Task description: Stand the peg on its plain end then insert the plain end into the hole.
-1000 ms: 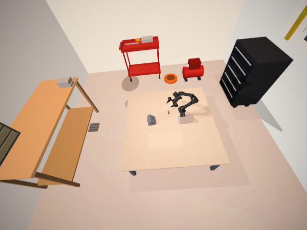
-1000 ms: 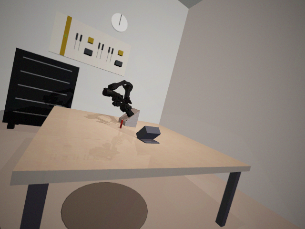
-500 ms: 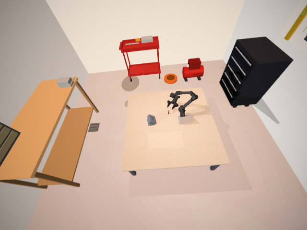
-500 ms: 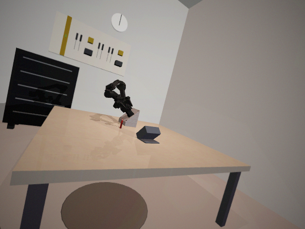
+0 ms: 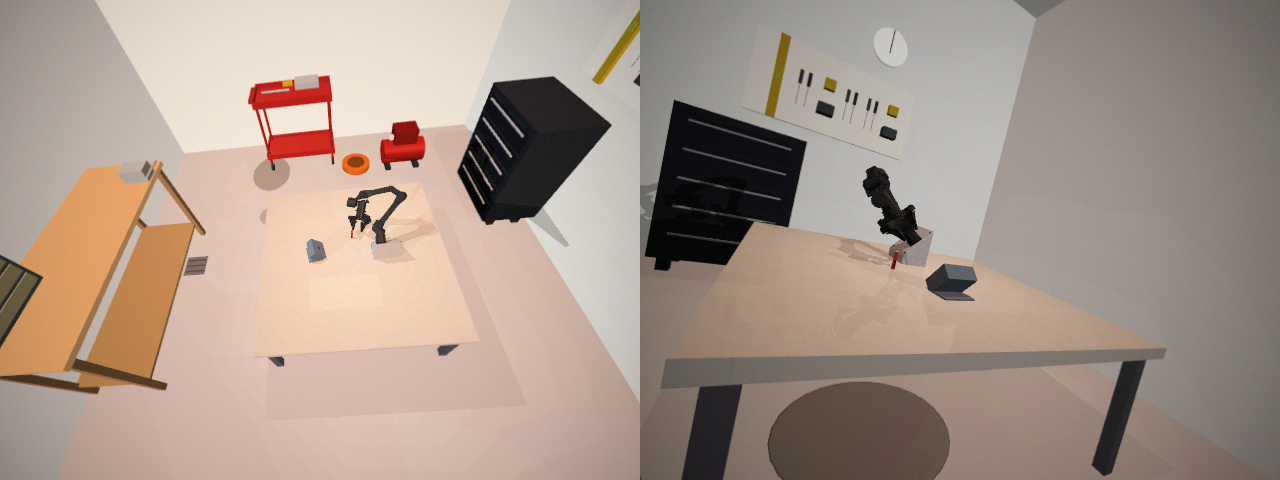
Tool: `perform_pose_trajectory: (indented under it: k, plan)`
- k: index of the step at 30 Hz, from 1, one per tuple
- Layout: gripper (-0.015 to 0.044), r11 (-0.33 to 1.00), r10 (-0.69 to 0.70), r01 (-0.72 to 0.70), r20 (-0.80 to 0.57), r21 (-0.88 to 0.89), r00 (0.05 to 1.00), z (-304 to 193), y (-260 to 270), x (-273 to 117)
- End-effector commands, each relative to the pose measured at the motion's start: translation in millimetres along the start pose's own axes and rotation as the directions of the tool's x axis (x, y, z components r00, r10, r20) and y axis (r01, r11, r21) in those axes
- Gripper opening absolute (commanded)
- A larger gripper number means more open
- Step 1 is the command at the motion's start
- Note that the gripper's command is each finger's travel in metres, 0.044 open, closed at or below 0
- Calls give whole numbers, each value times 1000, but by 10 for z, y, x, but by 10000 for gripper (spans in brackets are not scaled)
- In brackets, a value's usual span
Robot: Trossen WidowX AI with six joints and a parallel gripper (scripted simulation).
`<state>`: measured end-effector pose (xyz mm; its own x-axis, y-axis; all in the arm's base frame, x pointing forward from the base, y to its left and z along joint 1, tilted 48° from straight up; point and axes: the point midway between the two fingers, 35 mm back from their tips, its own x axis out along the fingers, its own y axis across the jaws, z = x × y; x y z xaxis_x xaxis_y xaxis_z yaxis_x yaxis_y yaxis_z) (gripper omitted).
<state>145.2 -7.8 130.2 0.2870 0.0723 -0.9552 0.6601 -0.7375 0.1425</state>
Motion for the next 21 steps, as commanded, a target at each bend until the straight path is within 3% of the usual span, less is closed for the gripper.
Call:
perform_pose_trajectory:
  k: [1,12,21]
  plan:
    - [440,999,3,-8,133,34,991,64,30,43]
    - [440,987,126,-157,423,39,897,138,172,67]
    - [440,932,329,-356,557,-63,763,38,335,21]
